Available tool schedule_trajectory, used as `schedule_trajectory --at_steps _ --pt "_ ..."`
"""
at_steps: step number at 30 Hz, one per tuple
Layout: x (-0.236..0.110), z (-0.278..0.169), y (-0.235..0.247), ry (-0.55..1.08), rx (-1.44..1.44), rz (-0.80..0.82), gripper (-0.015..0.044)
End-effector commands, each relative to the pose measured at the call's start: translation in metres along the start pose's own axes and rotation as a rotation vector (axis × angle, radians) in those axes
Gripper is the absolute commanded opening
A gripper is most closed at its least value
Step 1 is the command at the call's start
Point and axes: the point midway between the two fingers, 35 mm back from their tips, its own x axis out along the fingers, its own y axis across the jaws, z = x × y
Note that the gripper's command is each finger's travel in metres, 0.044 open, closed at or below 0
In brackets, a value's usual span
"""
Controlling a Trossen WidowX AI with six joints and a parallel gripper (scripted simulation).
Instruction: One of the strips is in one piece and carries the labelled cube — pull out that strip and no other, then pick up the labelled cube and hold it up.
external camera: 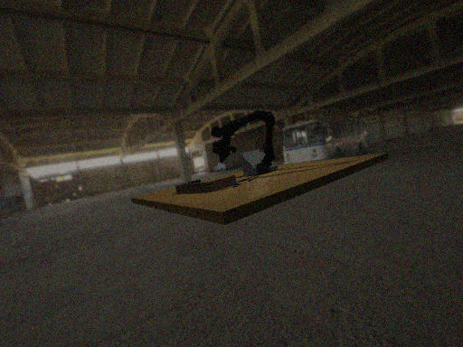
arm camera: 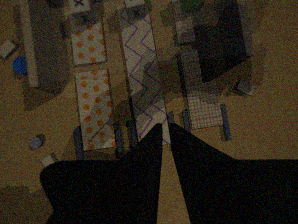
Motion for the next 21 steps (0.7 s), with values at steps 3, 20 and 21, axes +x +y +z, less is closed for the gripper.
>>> schedule_trajectory --at_steps 3,20,21 --pt "0.049 -0.014 0.005 0.406 -0.123 0.080 0.0000" --pt "0.054 -0.025 0.007 0.436 -0.133 0.091 0.0000" --pt "0.056 -0.026 0.007 0.436 -0.133 0.091 0.0000"
